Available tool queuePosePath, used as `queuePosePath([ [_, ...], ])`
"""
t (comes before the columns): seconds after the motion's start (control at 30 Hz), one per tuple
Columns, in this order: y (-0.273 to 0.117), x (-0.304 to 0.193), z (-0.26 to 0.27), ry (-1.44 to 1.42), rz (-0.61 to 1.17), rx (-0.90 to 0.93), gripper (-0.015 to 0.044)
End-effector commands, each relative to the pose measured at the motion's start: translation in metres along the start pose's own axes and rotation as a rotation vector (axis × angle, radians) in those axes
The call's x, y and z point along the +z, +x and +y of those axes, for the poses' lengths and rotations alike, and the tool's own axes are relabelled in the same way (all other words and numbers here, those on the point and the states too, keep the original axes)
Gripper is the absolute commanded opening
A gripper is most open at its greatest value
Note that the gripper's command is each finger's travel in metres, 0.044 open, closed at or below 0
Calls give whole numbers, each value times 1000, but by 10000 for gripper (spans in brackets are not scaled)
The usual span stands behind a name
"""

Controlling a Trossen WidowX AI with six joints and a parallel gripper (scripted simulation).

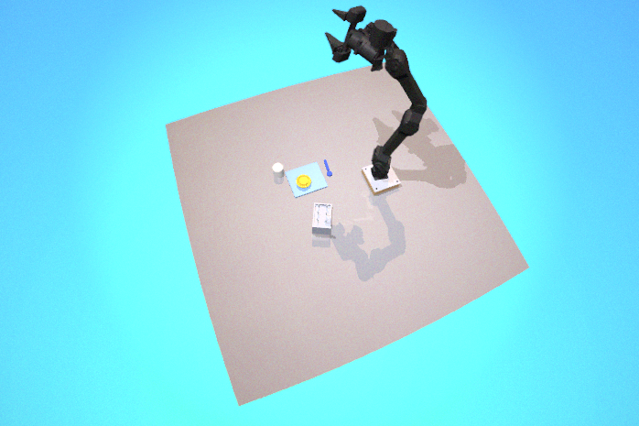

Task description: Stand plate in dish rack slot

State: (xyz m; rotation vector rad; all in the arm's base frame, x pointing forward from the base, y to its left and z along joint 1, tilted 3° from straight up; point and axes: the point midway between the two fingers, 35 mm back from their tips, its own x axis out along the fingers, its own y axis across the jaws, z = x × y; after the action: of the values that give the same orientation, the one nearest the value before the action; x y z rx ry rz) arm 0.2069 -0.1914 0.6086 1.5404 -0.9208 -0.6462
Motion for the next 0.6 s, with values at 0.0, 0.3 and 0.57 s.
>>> queuePosePath([
  [0.0, 1, -1, -1, -5, 1, -3, 400],
  [0.3, 27, -31, -52, -247, 78, -134, 400],
  [0.57, 44, -58, -104, -478, 174, -248, 400],
])
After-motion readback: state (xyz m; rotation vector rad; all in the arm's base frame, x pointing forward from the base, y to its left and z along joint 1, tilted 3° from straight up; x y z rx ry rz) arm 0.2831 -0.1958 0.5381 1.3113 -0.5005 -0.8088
